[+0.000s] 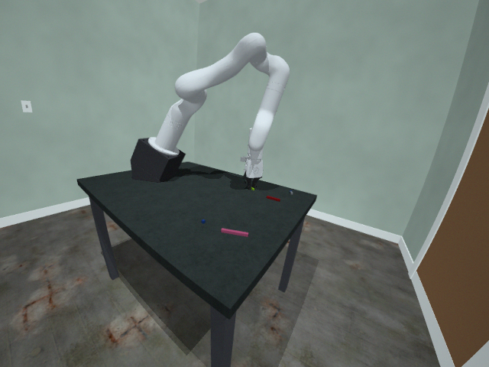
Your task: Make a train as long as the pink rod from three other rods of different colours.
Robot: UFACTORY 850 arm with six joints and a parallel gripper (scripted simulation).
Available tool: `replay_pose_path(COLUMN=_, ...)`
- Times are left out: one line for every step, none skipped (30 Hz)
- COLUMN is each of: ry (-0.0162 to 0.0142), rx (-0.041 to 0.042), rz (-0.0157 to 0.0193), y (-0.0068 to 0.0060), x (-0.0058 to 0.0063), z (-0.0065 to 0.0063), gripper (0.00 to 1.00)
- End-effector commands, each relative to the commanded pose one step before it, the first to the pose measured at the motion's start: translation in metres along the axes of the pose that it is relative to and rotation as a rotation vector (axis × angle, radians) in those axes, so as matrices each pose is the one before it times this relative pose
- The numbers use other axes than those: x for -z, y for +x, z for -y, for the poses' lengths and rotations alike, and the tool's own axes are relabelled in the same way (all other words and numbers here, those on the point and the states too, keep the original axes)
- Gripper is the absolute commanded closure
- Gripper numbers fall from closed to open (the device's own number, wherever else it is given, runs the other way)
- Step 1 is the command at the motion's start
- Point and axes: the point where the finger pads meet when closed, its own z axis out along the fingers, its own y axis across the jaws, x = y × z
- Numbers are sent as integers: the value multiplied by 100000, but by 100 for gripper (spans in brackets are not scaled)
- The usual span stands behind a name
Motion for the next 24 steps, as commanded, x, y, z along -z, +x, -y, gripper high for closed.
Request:
replay_pose_path(ry=-87, rx=0, rz=70, y=-39, x=32, z=-48, gripper=76)
replay_pose_path(ry=0, rx=0, rz=0, y=0, x=0, z=0, gripper=76)
replay_pose_path(ry=0, rx=0, rz=0, y=0, x=0, z=0, gripper=76)
replay_pose_path(ry=0, rx=0, rz=0, y=0, x=0, z=0, gripper=76)
replay_pose_path(ry=0, rx=0, rz=0, y=0, x=0, z=0, gripper=76)
replay_pose_path(ry=0, rx=0, rz=0, y=0, x=0, z=0, gripper=76)
replay_pose_path(ry=0, rx=0, rz=0, y=0, x=0, z=0, gripper=76)
replay_pose_path(ry=0, rx=0, rz=0, y=0, x=0, z=0, gripper=76)
replay_pose_path(ry=0, rx=0, rz=0, y=0, x=0, z=0, gripper=76)
replay_pose_path(ry=0, rx=0, rz=0, y=0, x=0, z=0, gripper=76)
replay_pose_path(ry=0, rx=0, rz=0, y=0, x=0, z=0, gripper=76)
replay_pose_path(ry=0, rx=0, rz=0, y=0, x=0, z=0, gripper=76)
replay_pose_path(ry=0, rx=0, rz=0, y=0, x=0, z=0, gripper=76)
replay_pose_path(ry=0, rx=0, rz=0, y=0, x=0, z=0, gripper=76)
replay_pose_path(ry=0, rx=0, rz=0, y=0, x=0, z=0, gripper=76)
replay_pose_path(ry=0, rx=0, rz=0, y=0, x=0, z=0, gripper=76)
replay_pose_path(ry=0, rx=0, rz=0, y=0, x=0, z=0, gripper=76)
replay_pose_path(ry=0, rx=0, rz=0, y=0, x=0, z=0, gripper=96)
replay_pose_path(ry=0, rx=0, rz=0, y=0, x=0, z=0, gripper=96)
replay_pose_path(ry=0, rx=0, rz=0, y=0, x=0, z=0, gripper=96)
replay_pose_path(ry=0, rx=0, rz=0, y=0, x=0, z=0, gripper=96)
replay_pose_path(ry=0, rx=0, rz=0, y=0, x=0, z=0, gripper=96)
replay_pose_path(ry=0, rx=0, rz=0, y=0, x=0, z=0, gripper=96)
replay_pose_path(ry=0, rx=0, rz=0, y=0, x=0, z=0, gripper=96)
